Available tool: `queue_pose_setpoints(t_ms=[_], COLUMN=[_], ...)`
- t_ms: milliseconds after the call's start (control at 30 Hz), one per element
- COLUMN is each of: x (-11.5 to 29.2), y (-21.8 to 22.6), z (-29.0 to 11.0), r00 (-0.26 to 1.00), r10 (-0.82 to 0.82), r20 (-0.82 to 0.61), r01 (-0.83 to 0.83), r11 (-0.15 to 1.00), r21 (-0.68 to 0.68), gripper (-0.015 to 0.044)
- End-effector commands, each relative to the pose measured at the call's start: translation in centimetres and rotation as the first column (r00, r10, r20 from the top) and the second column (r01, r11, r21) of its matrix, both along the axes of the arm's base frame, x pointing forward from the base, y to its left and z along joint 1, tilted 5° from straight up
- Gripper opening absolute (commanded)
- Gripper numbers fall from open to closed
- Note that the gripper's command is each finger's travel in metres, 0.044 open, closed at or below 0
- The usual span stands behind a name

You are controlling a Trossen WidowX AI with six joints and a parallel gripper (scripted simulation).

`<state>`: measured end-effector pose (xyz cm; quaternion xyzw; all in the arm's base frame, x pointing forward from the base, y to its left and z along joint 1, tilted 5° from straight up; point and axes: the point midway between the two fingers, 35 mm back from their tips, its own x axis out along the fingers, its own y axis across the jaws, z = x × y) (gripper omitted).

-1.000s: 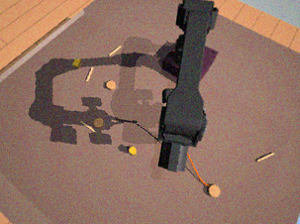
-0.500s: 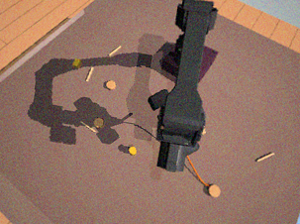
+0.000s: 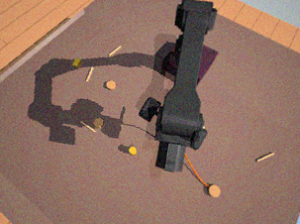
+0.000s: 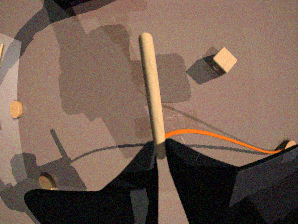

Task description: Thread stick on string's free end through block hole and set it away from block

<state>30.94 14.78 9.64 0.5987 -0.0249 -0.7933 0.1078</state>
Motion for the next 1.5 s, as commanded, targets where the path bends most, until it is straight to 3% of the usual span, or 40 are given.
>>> queue_pose_setpoints(t_ms=[0,167,400,700,967,1300,1467], x=[0.0,0.0,0.1,1.2,1.3,2.3,2.3], y=[0.1,0.0,0.0,-0.3,-0.4,-0.7,-0.7], z=[0.0,0.0,0.0,0.1,0.1,0.1,0.1], r00=[0.991,0.961,0.962,0.996,0.992,0.883,0.870], r10=[0.133,0.271,0.270,-0.086,-0.121,-0.470,-0.493], r20=[-0.029,-0.050,-0.050,-0.032,-0.031,-0.009,-0.008], r01=[-0.132,-0.266,-0.264,0.089,0.124,0.468,0.491], r11=[0.990,0.960,0.960,0.991,0.987,0.877,0.865], r21=[0.045,0.092,0.093,0.097,0.098,0.105,0.105], gripper=[0.0000,0.0000,0.0000,0.0000,0.0000,0.0000,0.0000])
